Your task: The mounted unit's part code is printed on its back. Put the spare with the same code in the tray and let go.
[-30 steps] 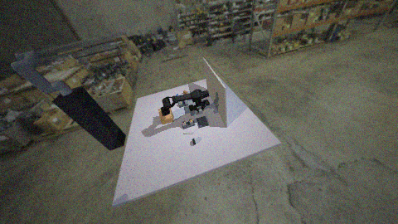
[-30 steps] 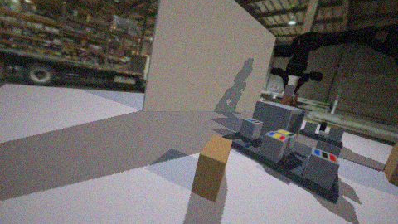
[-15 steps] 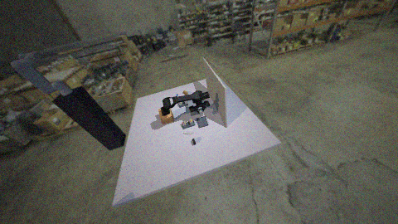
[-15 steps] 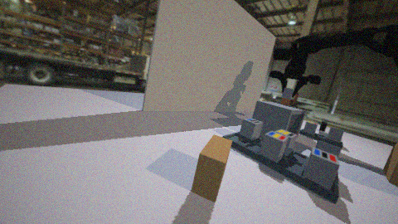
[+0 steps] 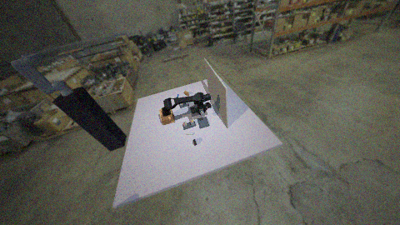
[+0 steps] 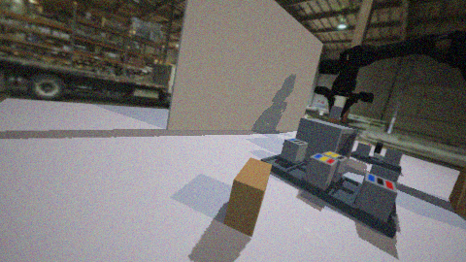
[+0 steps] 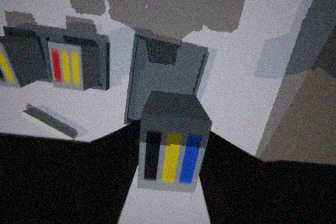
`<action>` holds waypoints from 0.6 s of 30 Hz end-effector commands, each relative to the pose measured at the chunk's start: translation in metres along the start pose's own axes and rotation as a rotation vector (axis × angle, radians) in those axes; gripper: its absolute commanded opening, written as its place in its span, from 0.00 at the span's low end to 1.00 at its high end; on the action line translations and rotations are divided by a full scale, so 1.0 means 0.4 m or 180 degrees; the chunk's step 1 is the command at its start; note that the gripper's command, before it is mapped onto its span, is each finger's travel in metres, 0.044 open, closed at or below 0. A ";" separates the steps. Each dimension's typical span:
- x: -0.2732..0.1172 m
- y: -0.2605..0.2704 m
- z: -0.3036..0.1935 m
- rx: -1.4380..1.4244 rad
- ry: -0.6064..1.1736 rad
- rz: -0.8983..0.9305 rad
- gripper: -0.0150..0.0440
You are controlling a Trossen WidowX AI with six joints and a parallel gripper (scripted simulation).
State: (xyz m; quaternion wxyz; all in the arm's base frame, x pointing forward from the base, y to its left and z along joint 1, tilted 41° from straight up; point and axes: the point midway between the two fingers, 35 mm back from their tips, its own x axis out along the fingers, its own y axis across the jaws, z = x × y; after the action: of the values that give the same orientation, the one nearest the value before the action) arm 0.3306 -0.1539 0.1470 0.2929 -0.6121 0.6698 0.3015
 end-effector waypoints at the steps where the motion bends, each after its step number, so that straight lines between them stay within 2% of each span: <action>1: 0.014 0.000 0.001 -0.0018 -0.0002 0.0008 0.25; 18: 0.054 -0.001 0.001 -0.0017 -0.0001 0.0007 0.25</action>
State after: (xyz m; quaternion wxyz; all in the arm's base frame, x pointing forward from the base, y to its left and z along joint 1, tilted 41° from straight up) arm 0.3300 -0.1651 0.1344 0.2925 -0.6124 0.6700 0.3009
